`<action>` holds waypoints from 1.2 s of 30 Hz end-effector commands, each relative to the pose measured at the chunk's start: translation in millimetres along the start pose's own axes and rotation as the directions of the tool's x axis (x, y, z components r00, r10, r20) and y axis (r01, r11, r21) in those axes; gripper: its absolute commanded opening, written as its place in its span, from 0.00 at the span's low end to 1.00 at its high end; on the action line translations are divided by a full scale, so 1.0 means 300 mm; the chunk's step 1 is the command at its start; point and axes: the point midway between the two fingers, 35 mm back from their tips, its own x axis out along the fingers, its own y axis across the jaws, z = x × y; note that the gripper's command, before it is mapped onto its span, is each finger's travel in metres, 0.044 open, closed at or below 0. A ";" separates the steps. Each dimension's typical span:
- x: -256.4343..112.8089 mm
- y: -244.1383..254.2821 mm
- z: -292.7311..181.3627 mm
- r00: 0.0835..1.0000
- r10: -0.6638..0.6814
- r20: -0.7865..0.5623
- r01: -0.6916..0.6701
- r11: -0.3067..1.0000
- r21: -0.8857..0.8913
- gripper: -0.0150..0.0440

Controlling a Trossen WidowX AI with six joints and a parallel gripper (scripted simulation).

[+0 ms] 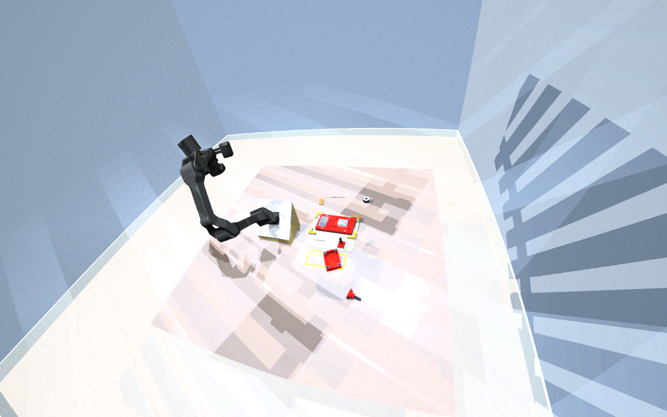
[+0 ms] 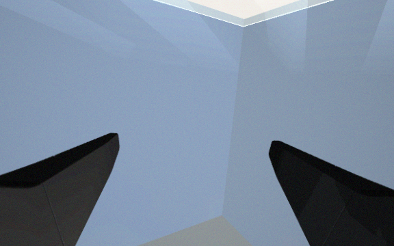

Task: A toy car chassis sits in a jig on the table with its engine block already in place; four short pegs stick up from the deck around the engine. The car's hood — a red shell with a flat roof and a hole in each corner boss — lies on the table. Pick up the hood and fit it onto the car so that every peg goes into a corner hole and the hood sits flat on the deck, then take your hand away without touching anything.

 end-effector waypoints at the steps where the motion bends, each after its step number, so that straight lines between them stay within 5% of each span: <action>1: -0.001 0.006 -0.002 1.000 0.004 -0.001 -0.004 1.000 0.009 1.00; 11: -0.008 0.268 -0.041 0.980 0.198 -0.009 -0.167 0.854 0.493 1.00; 21: -0.069 0.680 0.015 0.873 0.478 0.096 -0.167 0.107 0.980 1.00; 29: -0.175 0.970 0.150 0.742 0.622 0.250 0.143 -0.510 0.848 1.00; 36: -0.296 1.176 0.330 0.619 0.669 0.412 0.529 -0.743 0.411 1.00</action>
